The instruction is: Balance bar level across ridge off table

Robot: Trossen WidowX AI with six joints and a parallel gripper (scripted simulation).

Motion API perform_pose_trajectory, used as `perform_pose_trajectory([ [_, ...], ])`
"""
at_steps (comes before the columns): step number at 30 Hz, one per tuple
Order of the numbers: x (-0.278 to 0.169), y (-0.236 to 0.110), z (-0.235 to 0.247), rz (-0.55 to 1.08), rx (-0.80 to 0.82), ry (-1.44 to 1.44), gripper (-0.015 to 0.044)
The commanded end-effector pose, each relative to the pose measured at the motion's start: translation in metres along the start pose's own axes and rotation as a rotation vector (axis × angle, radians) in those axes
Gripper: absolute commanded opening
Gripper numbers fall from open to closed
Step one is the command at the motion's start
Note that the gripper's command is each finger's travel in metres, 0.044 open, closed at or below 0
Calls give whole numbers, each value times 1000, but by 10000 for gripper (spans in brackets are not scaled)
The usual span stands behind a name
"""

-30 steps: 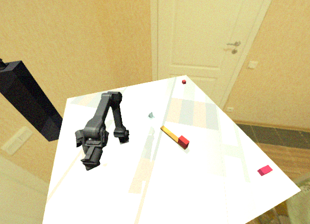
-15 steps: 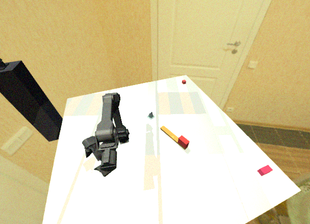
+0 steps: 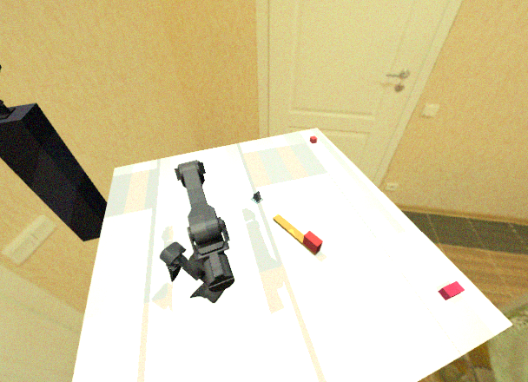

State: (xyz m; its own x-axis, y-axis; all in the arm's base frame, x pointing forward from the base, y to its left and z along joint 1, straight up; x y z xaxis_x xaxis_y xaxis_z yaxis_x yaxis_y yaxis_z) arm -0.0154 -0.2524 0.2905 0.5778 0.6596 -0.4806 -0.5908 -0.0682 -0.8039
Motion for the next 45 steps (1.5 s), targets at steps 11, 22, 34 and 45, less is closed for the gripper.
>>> perform_pose_trajectory([
  [11,24,-32,-39,-9,-152,-100,315],
  [22,53,-59,-64,-19,-256,-205,315],
  [34,85,-85,-84,-38,-347,-327,315],
  [45,127,-115,-102,-78,-443,-499,315],
])
Point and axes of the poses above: the point midway between the two fingers, 35 mm back from their tips, its own y axis out along the fingers, its own z axis across the jaws, x = y × z, the point moved 10 cm from there along -y, back along the fingers, and after that the axes turned 2 degrees about y, right-handed, at the moved point
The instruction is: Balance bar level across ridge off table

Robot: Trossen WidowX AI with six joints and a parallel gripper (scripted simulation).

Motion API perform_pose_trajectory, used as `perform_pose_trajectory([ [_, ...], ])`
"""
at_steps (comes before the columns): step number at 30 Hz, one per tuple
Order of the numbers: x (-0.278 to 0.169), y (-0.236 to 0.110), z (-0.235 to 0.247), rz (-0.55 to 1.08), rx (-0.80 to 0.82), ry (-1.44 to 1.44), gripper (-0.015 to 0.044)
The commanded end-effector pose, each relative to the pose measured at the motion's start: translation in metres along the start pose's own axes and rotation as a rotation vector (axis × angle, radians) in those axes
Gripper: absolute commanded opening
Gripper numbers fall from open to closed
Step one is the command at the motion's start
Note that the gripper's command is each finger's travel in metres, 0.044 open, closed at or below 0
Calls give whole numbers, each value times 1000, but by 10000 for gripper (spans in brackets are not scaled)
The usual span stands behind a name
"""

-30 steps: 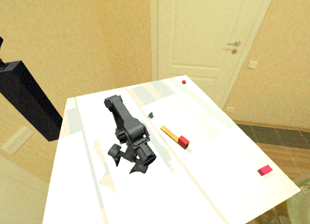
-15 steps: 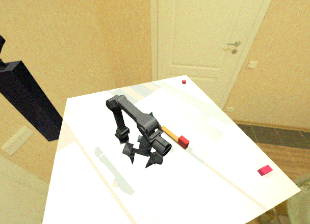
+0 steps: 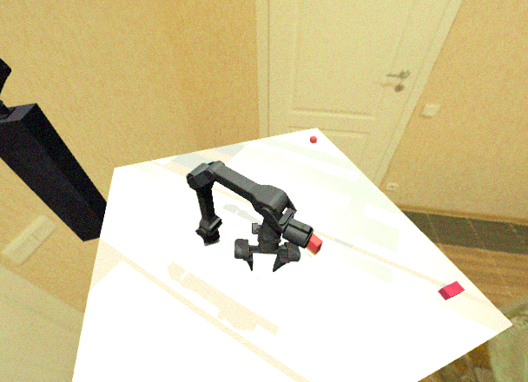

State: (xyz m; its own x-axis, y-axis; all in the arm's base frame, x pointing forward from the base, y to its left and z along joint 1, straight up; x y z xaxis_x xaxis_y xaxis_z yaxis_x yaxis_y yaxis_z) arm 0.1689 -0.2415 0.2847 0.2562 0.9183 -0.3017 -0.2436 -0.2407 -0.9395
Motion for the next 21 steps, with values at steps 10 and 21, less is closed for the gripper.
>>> perform_pose_trajectory([
  [10,41,-20,-48,-60,-112,-182,315],
  [21,86,-38,-83,-124,-194,-367,315],
])
Point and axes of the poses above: the point midway between the two fingers, 35 mm back from their tips, its own y axis out along the fingers, its own z axis across the jaws, x = y × z, the point moved 10 cm from there along -y, back along the fingers, and after that the axes turned 2 degrees about y, right-handed, at the moved point
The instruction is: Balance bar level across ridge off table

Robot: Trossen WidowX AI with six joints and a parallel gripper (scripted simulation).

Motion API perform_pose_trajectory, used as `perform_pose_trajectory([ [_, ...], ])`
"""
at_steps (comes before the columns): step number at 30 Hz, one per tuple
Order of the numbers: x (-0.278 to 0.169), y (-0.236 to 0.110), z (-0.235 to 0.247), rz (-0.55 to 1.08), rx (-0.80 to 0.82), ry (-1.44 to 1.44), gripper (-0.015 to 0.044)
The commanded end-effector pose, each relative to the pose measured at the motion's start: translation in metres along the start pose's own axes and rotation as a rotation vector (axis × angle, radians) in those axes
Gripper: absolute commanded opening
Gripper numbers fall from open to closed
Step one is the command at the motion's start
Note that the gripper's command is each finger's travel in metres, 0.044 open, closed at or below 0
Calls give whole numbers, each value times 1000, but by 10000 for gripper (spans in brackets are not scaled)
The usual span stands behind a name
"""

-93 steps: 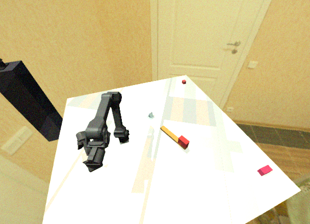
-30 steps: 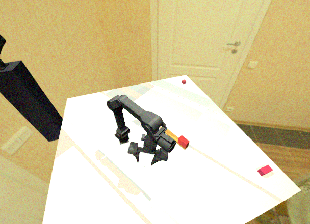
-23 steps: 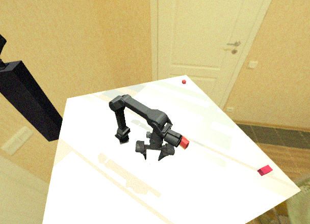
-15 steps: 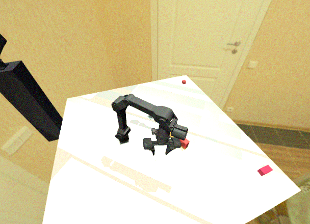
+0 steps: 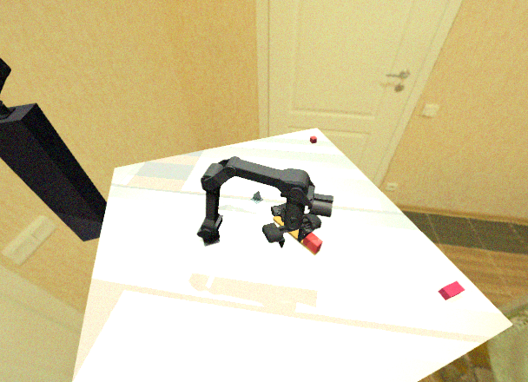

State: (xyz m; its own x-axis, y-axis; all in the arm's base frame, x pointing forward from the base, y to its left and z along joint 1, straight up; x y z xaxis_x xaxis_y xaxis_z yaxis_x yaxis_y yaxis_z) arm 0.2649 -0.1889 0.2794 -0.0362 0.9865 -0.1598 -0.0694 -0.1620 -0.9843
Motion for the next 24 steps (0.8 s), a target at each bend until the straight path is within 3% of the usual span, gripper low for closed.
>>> perform_pose_trajectory([
  [1,12,-4,-17,-24,-35,-67,315],
  [16,73,-14,-73,-124,-128,-319,315],
  [24,77,-4,-78,-128,-132,-330,315],
])
Point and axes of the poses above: the point midway between the two fingers, 35 mm back from their tips, its own y axis out along the fingers, its own z axis across the jaws, x = y × z, the point moved 10 cm from there along -y, back along the fingers, and after that the axes turned 2 degrees about y, right-handed, at the moved point
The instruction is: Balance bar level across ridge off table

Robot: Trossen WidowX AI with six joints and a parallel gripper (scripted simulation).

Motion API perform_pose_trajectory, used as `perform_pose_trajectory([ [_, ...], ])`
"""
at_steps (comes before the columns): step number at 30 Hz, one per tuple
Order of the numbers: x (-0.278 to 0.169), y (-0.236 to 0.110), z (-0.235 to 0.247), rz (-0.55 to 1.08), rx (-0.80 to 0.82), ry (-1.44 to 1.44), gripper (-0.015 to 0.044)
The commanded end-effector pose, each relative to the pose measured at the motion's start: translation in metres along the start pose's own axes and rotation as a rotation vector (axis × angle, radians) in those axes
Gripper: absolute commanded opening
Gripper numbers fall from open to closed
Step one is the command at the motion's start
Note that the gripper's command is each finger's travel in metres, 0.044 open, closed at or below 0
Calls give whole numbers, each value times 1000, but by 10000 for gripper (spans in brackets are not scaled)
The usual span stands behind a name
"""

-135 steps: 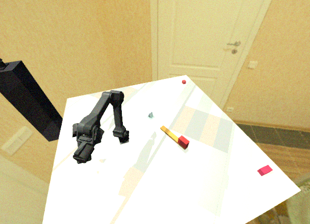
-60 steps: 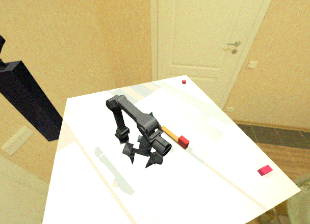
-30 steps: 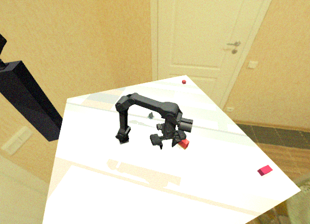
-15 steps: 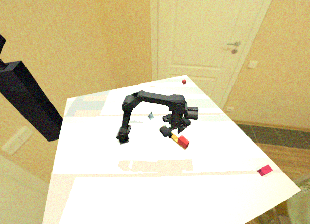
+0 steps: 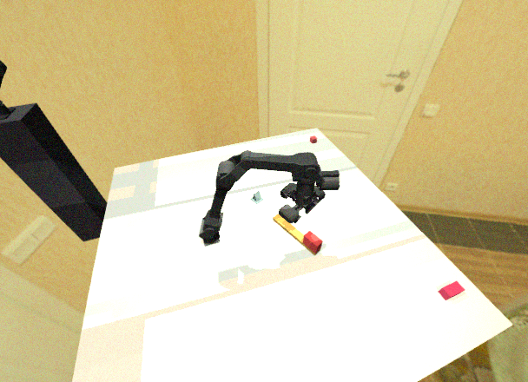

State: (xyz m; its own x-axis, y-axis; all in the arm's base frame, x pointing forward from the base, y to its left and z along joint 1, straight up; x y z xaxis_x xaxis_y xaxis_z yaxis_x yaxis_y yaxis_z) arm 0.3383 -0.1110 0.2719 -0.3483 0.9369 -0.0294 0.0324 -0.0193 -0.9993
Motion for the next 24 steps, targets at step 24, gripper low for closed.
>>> perform_pose_trajectory([
  [24,1,100,-1,-7,-5,-8,315],
])
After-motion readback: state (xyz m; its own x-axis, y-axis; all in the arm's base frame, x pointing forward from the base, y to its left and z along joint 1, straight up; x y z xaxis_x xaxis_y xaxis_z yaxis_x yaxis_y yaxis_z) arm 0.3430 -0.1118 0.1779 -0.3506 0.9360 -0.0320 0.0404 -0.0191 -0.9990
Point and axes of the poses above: the point midway between the two fingers, 35 mm back from their tips, its own y axis out along the fingers, its own z axis across the jaws, x = y × z, the point moved 10 cm from there along -y, back along the fingers, and after that the axes turned 2 degrees about y, right-handed, at the moved point
